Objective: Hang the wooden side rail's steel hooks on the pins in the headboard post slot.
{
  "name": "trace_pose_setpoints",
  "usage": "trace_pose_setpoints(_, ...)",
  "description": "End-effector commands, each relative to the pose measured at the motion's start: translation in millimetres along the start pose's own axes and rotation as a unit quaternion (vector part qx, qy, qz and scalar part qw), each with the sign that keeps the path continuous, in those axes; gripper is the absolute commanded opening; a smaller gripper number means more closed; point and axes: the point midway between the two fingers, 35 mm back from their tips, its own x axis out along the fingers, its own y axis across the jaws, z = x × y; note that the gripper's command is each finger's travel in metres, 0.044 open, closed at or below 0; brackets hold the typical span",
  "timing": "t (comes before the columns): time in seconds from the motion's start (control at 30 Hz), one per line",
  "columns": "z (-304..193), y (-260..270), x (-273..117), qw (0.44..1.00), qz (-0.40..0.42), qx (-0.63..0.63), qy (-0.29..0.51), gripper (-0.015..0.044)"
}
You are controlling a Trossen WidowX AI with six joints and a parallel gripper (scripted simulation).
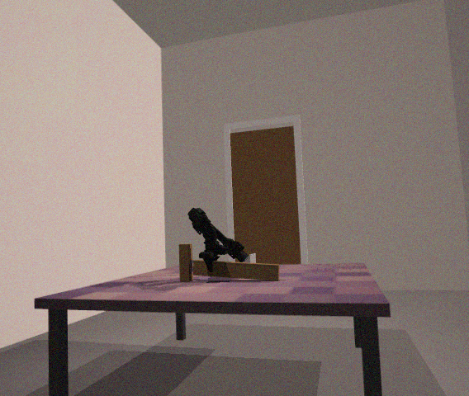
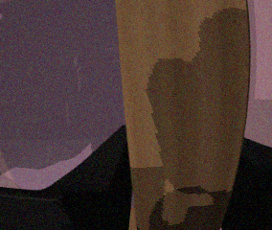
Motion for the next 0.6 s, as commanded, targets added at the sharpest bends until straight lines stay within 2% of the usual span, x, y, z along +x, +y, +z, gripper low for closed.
trace_pose_setpoints(0.0, -0.5, -2.2, -5.6, 1.000, -0.008, -0.002, -0.001, 0.0000)
trace_pose_setpoints(0.57, -2.5, -2.3, -5.6, 1.000, -0.008, -0.002, -0.001, 0.0000)
